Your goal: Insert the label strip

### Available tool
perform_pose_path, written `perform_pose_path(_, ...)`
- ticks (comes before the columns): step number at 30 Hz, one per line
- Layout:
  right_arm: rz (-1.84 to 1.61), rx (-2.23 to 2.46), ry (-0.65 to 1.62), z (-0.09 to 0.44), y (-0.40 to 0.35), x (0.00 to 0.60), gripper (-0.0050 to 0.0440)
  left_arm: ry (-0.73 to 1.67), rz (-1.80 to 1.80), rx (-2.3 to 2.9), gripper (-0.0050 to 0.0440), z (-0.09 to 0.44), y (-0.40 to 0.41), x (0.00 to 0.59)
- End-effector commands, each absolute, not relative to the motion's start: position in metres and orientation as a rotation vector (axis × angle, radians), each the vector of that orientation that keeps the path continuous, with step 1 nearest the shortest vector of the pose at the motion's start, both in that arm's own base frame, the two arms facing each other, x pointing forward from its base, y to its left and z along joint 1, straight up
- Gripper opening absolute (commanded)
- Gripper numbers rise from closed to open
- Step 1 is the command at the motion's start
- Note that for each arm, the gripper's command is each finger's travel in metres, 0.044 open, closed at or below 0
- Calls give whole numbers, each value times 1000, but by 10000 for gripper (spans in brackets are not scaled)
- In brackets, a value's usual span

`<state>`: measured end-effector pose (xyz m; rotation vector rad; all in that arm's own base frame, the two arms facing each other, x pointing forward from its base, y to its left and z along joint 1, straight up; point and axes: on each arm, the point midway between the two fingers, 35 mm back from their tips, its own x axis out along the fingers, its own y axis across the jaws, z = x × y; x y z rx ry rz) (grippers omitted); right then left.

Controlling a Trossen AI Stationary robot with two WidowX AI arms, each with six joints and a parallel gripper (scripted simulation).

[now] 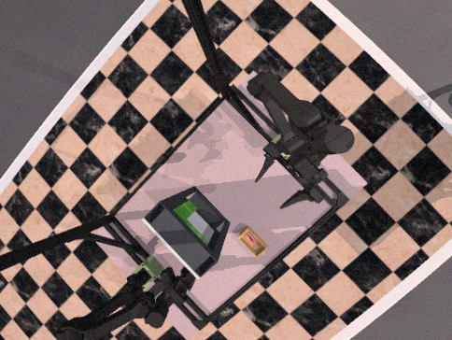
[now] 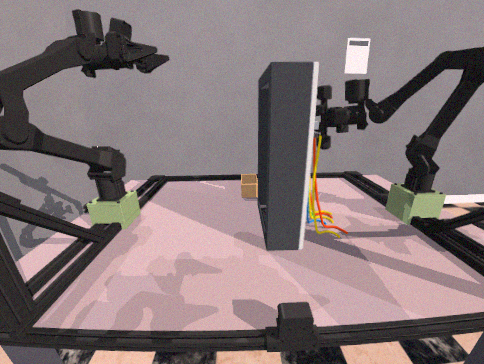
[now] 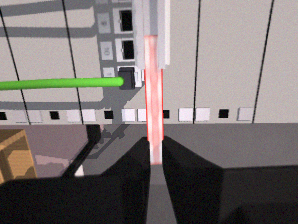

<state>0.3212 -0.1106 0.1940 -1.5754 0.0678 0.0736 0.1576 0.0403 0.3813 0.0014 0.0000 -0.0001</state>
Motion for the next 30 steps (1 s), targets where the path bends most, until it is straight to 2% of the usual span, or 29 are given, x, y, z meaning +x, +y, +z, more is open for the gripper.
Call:
perform_pose_path(1,59,-1580,53,201,-108,321,-50,-1,0,6,440,384,39,157)
perform_pose_path(30,59,-1582,53,201,-102,321,-50,-1,0,6,440,384,39,157)
